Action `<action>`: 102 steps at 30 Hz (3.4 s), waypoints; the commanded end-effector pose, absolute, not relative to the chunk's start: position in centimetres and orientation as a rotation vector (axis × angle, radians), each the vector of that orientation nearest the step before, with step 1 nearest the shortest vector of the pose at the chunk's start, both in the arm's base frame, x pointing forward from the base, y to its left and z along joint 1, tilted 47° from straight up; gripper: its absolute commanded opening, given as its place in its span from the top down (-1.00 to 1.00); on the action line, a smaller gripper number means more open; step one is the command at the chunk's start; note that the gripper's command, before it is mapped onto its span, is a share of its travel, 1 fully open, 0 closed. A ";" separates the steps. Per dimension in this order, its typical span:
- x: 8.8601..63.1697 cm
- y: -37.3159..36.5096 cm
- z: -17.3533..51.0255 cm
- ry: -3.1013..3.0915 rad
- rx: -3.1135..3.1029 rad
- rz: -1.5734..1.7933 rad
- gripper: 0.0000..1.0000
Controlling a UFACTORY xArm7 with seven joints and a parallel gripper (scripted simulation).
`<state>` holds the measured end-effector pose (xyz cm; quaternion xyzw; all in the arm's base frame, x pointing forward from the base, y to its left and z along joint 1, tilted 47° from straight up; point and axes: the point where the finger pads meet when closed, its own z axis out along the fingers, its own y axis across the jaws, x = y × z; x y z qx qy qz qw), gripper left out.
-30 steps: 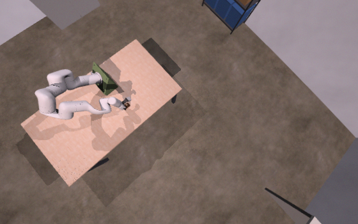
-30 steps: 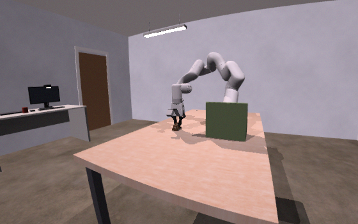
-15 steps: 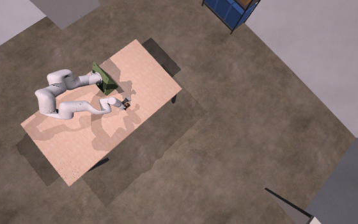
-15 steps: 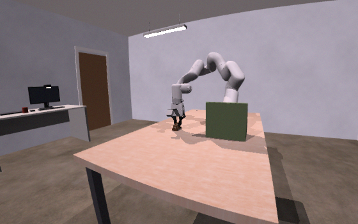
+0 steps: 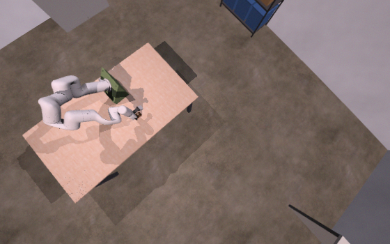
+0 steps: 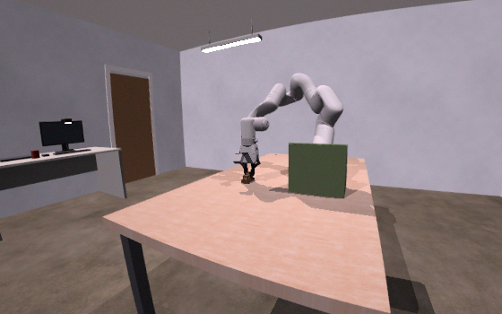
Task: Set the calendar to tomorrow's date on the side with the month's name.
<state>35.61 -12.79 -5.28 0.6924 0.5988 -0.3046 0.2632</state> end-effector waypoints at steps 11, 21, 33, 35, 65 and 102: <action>35.7 -12.9 -5.5 1.622 1.871 -0.819 0.47; 35.7 -13.2 -5.8 1.622 1.871 -0.819 0.47; 35.7 -13.3 -5.9 1.622 1.871 -0.819 0.47; 35.7 -13.3 -5.9 1.622 1.871 -0.819 0.47; 35.7 -13.3 -5.9 1.622 1.871 -0.819 0.47; 35.7 -13.3 -5.9 1.622 1.871 -0.819 0.47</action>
